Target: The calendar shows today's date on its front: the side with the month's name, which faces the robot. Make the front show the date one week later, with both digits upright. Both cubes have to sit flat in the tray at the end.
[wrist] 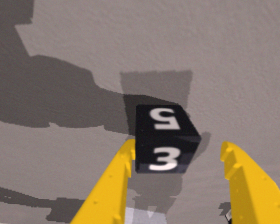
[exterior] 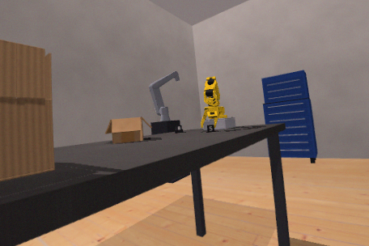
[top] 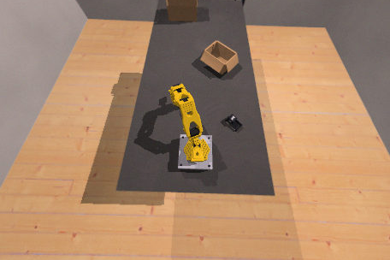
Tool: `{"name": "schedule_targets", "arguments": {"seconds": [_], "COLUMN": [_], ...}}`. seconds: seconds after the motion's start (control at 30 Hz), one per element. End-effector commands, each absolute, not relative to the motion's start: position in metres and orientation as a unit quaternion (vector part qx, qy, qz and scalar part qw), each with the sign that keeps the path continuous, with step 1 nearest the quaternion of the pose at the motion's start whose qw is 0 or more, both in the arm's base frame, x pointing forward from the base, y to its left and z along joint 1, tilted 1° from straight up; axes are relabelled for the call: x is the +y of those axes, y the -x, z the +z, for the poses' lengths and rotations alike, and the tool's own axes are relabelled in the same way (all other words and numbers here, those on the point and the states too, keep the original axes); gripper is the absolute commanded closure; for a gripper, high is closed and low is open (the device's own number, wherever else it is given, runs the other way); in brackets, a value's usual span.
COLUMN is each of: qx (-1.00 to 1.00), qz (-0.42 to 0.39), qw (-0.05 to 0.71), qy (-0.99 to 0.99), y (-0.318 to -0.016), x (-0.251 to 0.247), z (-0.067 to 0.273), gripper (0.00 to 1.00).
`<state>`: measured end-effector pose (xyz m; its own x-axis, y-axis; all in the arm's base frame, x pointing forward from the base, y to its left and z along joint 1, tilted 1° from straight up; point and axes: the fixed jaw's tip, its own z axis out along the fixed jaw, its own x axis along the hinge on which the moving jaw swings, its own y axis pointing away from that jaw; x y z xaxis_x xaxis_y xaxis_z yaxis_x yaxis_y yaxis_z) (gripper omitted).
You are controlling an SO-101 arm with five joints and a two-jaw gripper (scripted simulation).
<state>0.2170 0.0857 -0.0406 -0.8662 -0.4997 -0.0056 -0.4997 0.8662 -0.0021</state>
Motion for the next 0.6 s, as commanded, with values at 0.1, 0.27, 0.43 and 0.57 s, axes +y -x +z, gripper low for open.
{"name": "schedule_targets", "arguments": {"seconds": [0.1,0.27,0.43,0.57], "qx": [0.966,0.966,0.966,0.966], "qz": [-0.001,-0.001,-0.001,-0.001], "qw": [-0.007,-0.007,-0.007,-0.007], "qy": [0.257,0.257,0.257,0.257], "y": [-0.212,-0.212,-0.214,-0.214], "x": [0.086,0.086,0.087,0.087], "z": [-0.045,-0.043,-0.032,-0.019], "gripper": [0.64,0.64,0.64,0.64]}}
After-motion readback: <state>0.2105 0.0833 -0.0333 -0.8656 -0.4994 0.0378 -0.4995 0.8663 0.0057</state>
